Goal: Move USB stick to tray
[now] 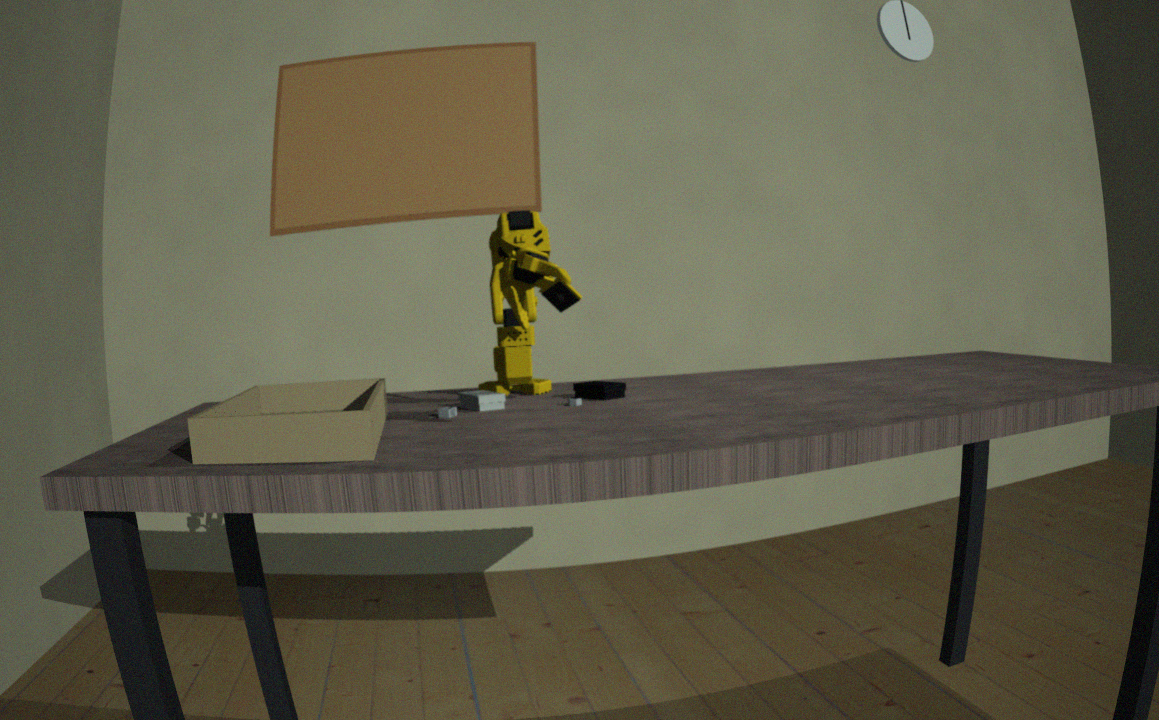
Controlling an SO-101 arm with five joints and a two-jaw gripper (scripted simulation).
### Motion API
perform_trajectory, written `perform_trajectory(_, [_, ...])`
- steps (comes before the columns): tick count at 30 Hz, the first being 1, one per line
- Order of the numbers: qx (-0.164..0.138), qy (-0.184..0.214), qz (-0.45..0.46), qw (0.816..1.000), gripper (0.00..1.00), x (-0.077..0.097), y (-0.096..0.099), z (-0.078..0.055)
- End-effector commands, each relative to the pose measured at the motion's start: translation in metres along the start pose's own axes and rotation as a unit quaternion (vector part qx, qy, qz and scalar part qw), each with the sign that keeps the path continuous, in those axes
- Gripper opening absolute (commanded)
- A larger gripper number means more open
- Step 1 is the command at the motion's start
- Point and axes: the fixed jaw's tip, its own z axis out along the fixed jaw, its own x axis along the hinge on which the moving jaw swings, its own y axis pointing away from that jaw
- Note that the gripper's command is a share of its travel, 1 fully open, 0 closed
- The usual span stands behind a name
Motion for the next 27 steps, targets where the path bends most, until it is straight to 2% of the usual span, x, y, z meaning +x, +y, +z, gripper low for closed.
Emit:
perform_trajectory(1, [-0.015, 0.002, -0.070, 0.997, 0.54, 0.010, 0.004, -0.002])
perform_trajectory(7, [-0.051, -0.017, -0.165, 0.985, 0.50, 0.018, 0.018, 0.002])
perform_trajectory(10, [-0.056, -0.022, -0.180, 0.982, 0.49, 0.019, 0.020, 0.003])
perform_trajectory(17, [-0.085, -0.055, -0.279, 0.955, 0.45, 0.025, 0.036, 0.007])
perform_trajectory(24, [-0.102, -0.093, -0.363, 0.922, 0.42, 0.029, 0.049, 0.010])
perform_trajectory(27, [-0.103, -0.099, -0.374, 0.917, 0.41, 0.030, 0.051, 0.010])
